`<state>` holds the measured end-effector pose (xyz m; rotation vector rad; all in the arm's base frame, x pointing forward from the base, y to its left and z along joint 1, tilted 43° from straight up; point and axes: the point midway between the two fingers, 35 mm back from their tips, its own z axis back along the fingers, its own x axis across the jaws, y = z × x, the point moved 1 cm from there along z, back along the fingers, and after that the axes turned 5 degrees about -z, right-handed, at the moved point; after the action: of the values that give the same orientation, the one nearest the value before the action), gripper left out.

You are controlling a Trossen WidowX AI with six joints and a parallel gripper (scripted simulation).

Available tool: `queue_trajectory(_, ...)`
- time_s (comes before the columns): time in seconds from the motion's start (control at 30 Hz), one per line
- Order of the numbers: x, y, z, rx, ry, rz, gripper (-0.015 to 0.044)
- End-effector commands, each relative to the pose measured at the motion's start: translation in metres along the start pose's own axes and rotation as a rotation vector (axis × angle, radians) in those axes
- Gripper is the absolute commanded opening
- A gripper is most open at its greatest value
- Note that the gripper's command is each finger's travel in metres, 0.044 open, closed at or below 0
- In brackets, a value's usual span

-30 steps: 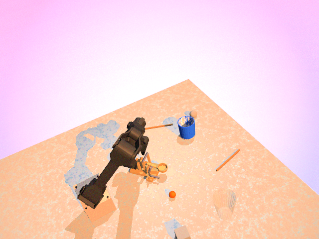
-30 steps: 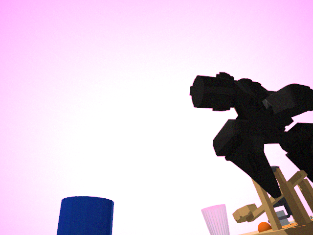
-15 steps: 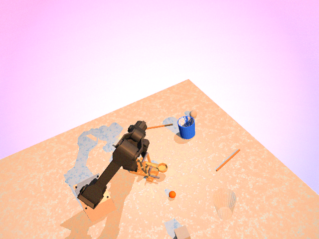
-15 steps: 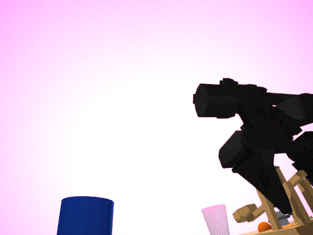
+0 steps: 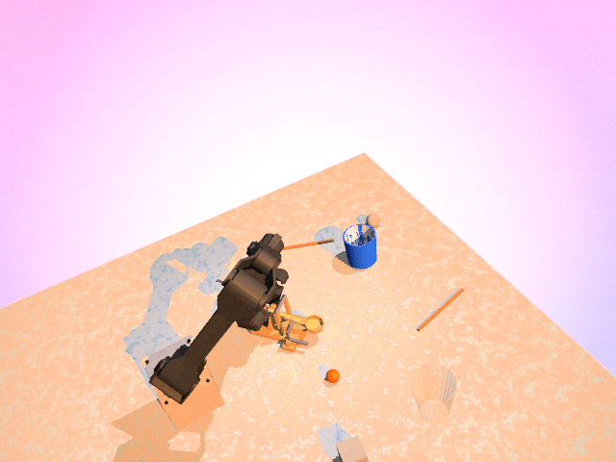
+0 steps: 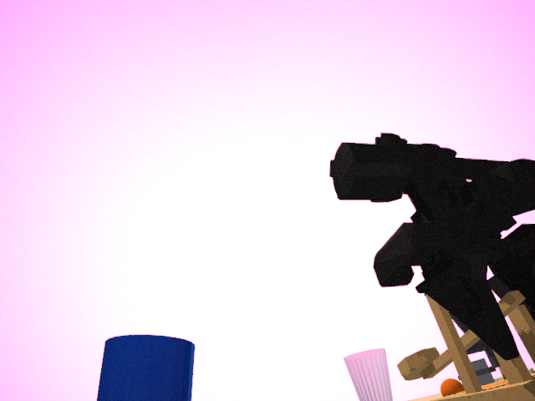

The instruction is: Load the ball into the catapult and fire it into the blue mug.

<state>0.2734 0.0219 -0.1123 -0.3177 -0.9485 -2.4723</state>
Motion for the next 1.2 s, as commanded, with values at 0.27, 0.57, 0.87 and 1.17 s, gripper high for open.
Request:
queue_trajectory(0.27,0.0,0.0,0.05,-0.002,0.001,0.0,0.0)
queue_trajectory(0.57,-0.001,0.0,0.05,-0.001,0.001,-0.253,0.0)
queue_trajectory(0.87,-0.004,0.0,0.049,-0.001,0.001,-0.556,0.0)
queue_trajectory(1.17,-0.013,0.003,0.048,0.0,0.001,-0.86,0.0)
